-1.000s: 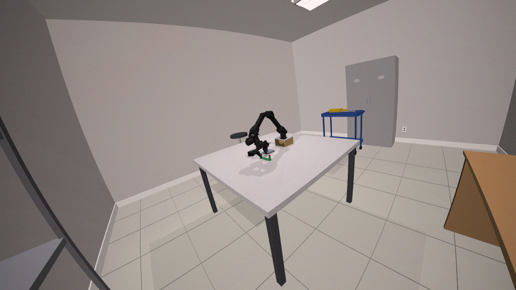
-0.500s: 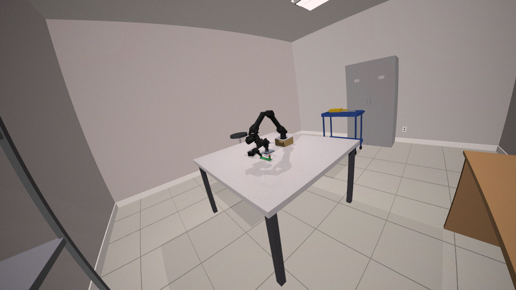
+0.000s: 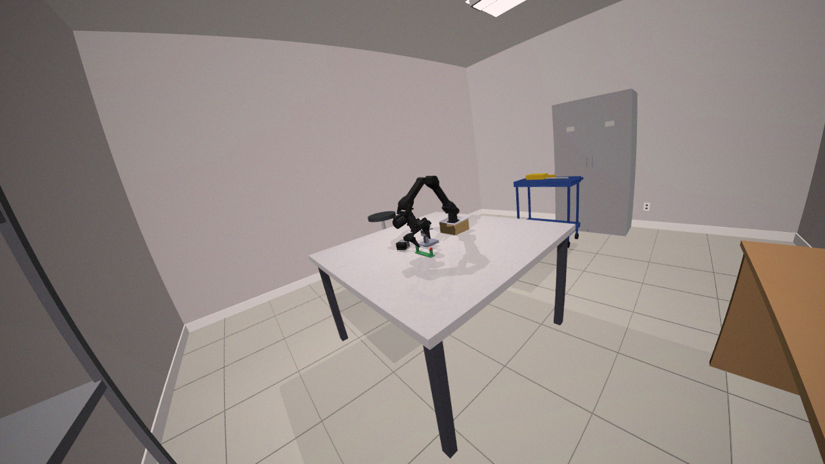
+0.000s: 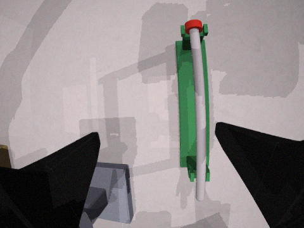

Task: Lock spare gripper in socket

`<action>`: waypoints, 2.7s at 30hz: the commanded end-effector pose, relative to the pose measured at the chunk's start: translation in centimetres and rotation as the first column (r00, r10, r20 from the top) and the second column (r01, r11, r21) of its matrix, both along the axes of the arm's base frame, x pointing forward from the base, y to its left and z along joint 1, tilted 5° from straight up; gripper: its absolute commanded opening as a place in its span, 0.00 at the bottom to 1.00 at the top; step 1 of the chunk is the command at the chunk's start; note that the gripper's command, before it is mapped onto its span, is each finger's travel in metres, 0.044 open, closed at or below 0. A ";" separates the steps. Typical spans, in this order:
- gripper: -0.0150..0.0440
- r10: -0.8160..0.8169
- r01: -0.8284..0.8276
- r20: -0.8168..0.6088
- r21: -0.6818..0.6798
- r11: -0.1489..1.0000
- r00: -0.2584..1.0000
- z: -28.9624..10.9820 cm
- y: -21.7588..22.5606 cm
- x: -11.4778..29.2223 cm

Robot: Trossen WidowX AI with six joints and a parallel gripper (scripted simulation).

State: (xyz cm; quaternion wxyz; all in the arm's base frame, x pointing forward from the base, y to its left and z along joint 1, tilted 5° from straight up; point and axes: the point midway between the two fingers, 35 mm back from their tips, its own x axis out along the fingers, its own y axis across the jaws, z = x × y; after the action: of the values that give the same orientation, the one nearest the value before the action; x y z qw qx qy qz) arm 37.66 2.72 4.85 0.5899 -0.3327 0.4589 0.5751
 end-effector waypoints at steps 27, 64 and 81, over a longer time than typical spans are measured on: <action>1.00 -0.005 0.006 -0.089 0.007 1.000 0.996 4.3 -0.1 -2.1; 1.00 -0.871 0.858 0.112 -0.268 0.438 0.479 6.8 -18.8 -2.1; 1.00 -0.871 0.858 0.110 -0.268 0.438 0.479 0.4 -18.4 -0.8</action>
State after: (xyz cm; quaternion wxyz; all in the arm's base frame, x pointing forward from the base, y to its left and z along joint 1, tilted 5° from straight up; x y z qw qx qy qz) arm 37.09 -15.87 8.54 0.7445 -0.1282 0.6434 0.1240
